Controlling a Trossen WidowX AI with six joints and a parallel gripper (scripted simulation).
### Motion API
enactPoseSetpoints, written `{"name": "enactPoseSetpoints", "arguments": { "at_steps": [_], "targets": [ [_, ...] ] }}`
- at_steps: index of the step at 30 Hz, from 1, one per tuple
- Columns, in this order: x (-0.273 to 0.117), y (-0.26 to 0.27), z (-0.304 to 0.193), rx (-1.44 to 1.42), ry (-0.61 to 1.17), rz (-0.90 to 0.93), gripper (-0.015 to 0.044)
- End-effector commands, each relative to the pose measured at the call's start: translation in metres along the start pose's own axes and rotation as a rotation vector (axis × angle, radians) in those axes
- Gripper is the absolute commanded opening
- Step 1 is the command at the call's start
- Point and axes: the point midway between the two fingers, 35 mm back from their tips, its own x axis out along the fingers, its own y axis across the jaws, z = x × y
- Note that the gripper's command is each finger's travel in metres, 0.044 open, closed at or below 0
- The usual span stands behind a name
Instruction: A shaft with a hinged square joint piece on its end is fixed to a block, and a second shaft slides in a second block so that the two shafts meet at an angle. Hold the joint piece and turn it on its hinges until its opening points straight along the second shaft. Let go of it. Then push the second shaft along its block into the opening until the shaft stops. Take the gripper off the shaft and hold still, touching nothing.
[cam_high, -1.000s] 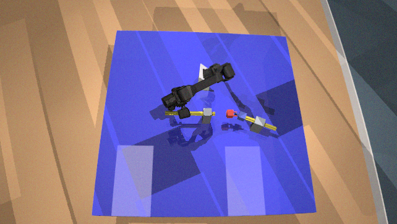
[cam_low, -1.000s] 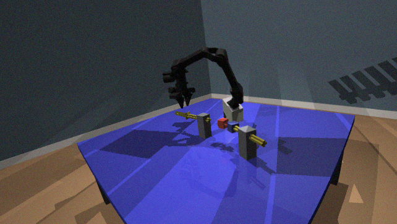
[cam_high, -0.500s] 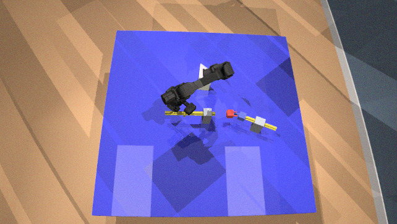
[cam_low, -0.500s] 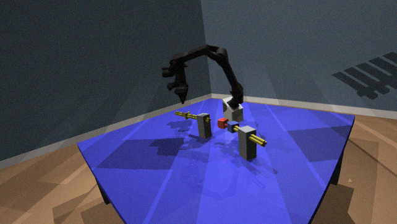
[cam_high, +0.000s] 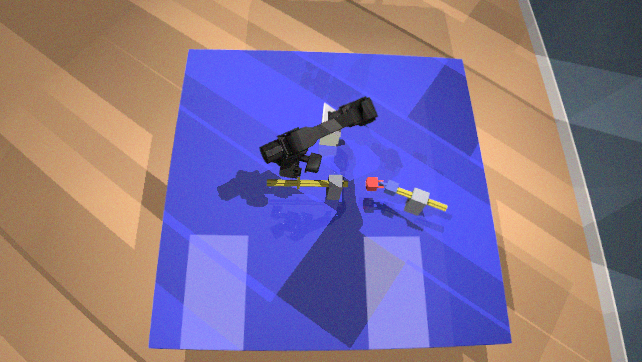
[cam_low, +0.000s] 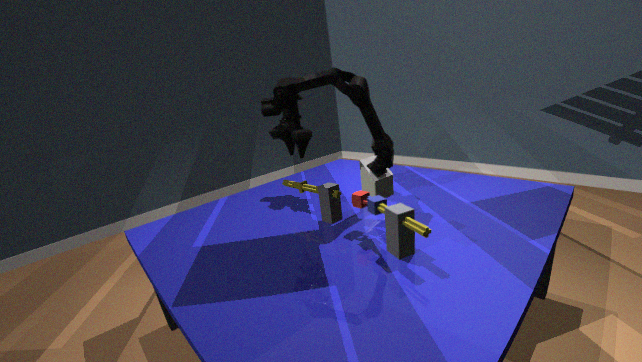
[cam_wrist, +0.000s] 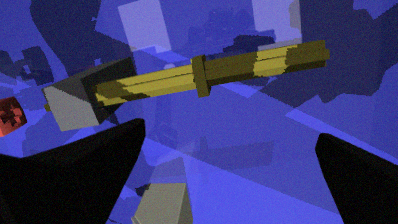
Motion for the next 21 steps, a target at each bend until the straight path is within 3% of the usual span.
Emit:
{"name": "enactPoseSetpoints", "arguments": {
  "at_steps": [1, 9, 21],
  "targets": [
    [-0.008, 0.0, -0.001, -0.112, 0.001, -0.004, 0.044],
    [-0.015, 0.001, -0.002, -0.226, 0.002, -0.002, 0.044],
    [-0.001, 0.051, -0.002, 0.139, 0.012, 0.06, 0.044]
  ]
}}
